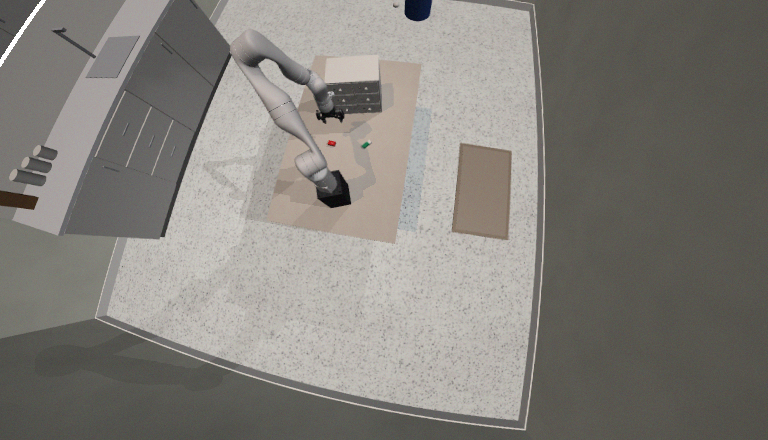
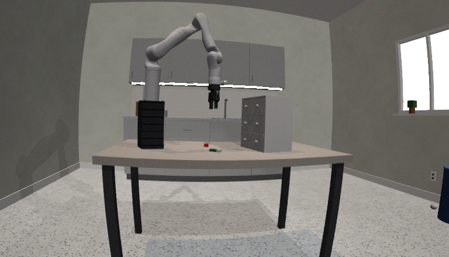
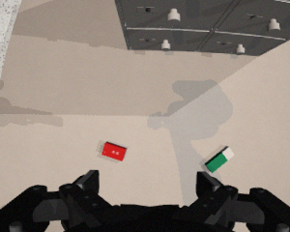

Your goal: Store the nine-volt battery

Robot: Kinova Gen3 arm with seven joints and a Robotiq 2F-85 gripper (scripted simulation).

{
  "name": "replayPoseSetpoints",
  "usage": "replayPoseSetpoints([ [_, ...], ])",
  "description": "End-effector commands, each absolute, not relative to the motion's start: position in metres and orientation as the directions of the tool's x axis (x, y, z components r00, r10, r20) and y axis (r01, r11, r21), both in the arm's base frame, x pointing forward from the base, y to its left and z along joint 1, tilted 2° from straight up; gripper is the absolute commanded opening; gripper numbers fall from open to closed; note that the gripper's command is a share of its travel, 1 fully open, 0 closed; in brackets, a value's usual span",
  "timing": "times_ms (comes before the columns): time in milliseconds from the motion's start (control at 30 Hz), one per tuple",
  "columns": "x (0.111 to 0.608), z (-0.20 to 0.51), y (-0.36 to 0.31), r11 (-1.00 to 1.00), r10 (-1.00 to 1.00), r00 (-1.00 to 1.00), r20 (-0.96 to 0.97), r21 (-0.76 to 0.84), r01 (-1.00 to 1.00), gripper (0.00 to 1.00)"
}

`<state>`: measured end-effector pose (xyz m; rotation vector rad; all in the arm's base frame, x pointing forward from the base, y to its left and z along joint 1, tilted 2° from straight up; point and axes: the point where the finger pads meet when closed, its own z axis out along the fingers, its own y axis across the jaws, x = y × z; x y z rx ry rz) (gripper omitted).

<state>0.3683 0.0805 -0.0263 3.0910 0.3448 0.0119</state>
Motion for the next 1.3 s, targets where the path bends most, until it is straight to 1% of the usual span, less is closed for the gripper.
replayPoseSetpoints([
  [0, 0.369, -0.026, 0.081, -0.975, 0.220, 0.975, 0.006, 0.032, 0.220, 1.00],
  [833, 0.378, -0.025, 0.050, -0.975, 0.220, 0.975, 0.006, 0.032, 0.220, 1.00],
  [1267, 0.378, -0.025, 0.048, -0.975, 0.220, 0.975, 0.006, 0.032, 0.220, 1.00],
])
